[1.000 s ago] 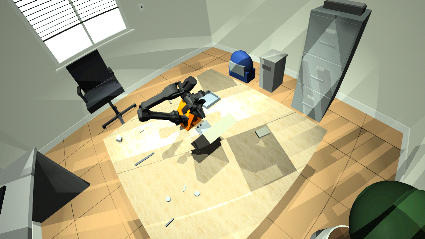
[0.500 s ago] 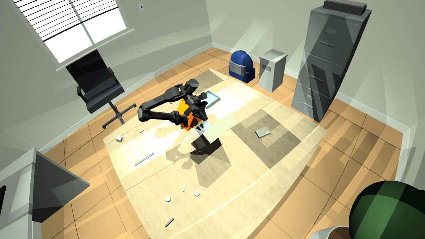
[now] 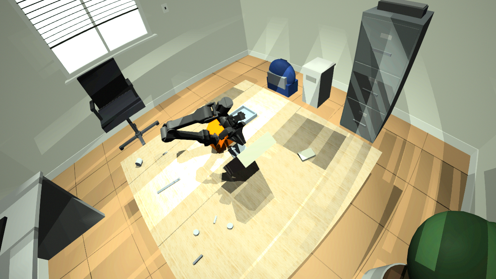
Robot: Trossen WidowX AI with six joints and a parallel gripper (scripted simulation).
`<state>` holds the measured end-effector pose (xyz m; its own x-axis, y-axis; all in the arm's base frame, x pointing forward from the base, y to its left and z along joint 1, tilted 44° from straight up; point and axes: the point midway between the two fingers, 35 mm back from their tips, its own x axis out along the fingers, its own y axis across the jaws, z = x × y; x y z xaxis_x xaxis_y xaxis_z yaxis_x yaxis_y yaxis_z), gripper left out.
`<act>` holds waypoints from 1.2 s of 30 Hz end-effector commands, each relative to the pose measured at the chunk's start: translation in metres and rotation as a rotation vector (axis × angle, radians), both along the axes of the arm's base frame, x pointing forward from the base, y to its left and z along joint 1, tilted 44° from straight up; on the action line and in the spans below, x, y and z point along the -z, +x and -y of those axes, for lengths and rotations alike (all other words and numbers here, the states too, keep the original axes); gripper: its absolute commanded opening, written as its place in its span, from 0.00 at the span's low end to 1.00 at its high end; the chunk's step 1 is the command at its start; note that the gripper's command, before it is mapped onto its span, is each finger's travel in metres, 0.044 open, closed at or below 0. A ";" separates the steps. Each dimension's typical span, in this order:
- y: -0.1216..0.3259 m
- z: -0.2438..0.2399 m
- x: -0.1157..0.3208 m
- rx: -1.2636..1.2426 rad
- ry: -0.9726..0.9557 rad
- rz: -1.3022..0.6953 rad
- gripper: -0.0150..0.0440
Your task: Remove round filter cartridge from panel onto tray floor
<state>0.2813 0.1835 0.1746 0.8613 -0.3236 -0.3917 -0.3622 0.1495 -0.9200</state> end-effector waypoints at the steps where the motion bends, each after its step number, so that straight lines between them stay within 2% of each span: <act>1: 0.005 0.004 0.002 0.001 -0.004 -0.001 0.44; 36: 0.014 0.008 0.005 -0.001 -0.006 0.005 0.44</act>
<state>0.2954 0.1747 0.1708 0.8642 -0.3258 -0.3835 -0.3544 0.1468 -0.9235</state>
